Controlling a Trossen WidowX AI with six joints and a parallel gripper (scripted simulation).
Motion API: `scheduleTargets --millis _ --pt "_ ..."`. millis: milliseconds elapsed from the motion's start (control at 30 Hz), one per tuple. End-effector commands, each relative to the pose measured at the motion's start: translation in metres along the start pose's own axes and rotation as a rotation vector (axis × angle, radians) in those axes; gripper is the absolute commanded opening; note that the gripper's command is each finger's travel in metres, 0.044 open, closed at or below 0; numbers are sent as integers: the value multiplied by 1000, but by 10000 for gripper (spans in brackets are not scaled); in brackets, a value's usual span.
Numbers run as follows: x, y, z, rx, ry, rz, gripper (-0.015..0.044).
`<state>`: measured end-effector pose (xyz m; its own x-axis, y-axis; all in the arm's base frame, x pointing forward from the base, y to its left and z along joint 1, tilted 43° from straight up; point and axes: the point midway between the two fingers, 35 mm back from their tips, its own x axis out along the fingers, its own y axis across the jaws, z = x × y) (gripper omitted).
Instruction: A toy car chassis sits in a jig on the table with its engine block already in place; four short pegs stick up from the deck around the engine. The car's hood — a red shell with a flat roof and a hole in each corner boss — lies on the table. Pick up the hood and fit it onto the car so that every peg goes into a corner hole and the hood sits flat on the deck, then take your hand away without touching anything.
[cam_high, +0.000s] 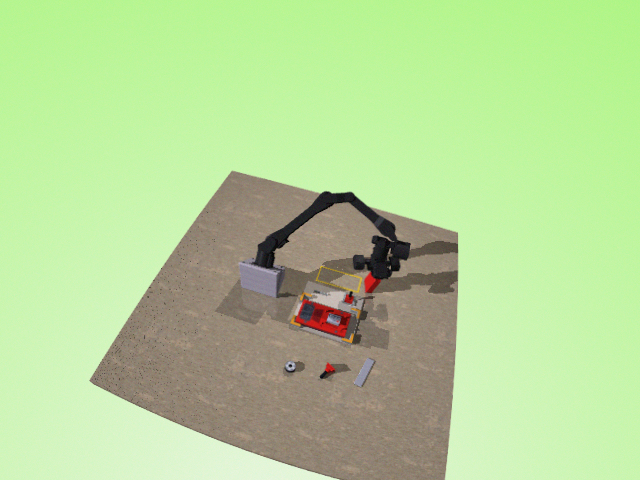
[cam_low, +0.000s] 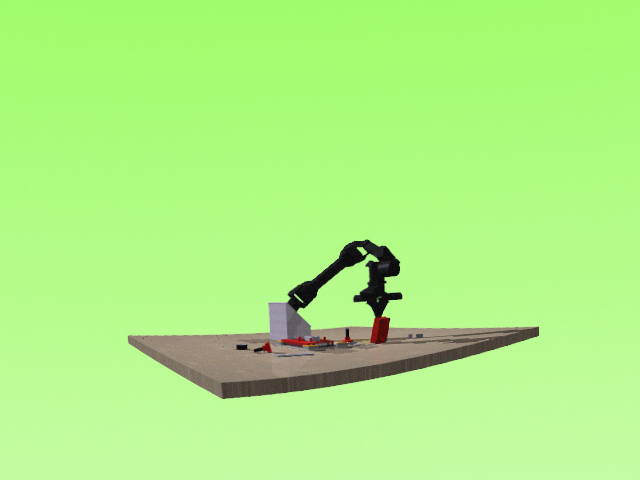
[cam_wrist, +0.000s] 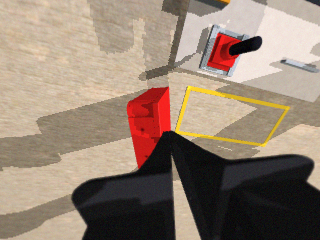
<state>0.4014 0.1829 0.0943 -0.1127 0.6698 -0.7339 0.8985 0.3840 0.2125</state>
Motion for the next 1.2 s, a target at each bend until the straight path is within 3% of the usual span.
scheduleTargets --millis 0,1167 --pt "5 0 2 12 4 -12 0" --pt "5 12 2 12 4 -12 0"
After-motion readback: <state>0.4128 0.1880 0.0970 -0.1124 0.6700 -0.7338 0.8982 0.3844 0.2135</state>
